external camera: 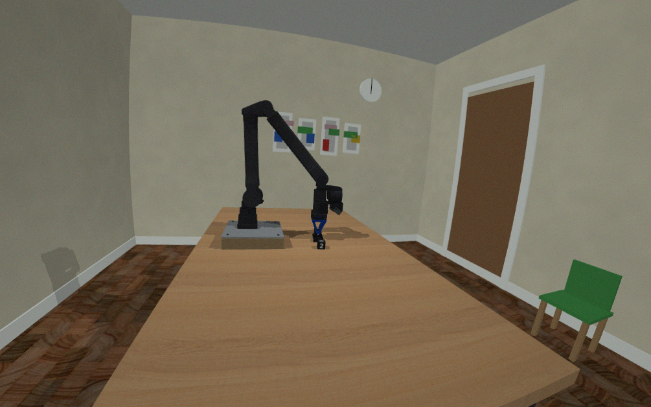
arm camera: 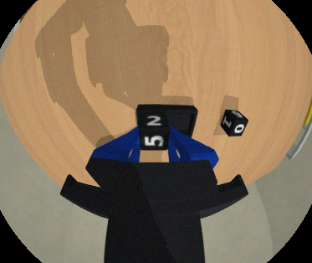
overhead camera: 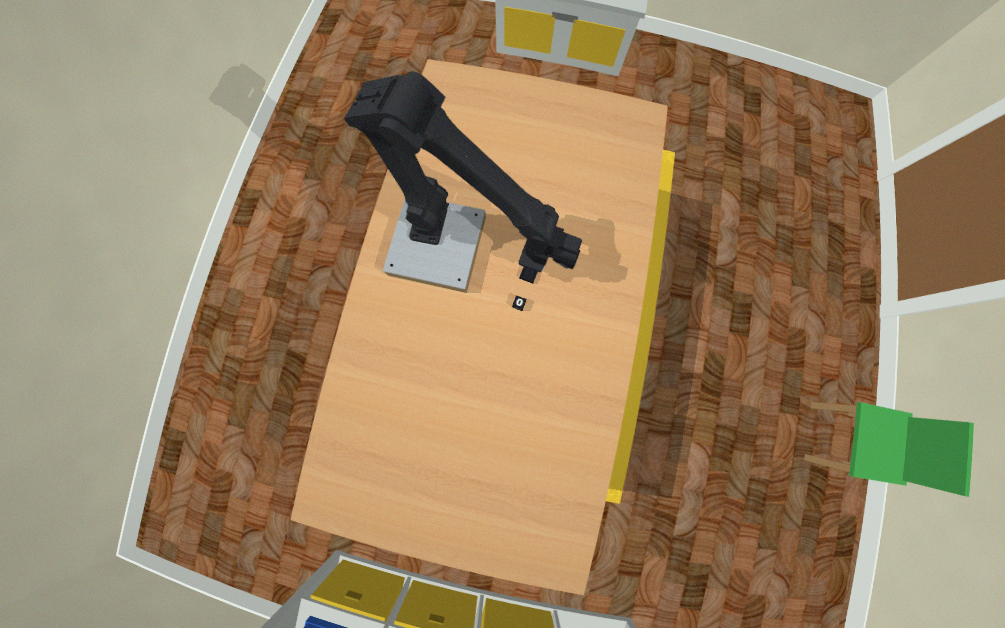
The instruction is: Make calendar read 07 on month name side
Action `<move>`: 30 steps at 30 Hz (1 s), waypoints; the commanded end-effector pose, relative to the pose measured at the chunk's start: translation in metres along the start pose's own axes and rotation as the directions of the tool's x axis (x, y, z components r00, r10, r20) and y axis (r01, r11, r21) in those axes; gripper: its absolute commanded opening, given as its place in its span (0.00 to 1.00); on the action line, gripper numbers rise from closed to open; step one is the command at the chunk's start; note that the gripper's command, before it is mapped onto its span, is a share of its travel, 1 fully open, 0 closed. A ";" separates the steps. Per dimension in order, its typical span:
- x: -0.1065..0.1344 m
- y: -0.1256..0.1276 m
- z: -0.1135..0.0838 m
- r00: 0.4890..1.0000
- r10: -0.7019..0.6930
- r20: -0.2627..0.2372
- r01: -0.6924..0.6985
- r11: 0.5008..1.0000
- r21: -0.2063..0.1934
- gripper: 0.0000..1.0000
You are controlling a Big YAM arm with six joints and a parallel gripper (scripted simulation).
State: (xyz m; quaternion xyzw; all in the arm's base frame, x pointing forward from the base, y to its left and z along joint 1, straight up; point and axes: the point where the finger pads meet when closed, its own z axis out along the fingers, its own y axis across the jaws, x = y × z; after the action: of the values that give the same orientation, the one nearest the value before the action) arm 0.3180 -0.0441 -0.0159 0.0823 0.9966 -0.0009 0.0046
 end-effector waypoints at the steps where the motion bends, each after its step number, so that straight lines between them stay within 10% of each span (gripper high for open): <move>1: -0.006 0.003 0.002 1.000 -0.016 0.014 0.016 1.000 -0.001 0.28; 30: -0.011 0.003 0.000 1.000 -0.016 0.026 0.016 1.000 -0.002 0.28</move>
State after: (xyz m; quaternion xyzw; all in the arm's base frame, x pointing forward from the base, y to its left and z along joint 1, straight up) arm 0.3177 -0.0440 -0.0218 0.0823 0.9966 -0.0009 0.0041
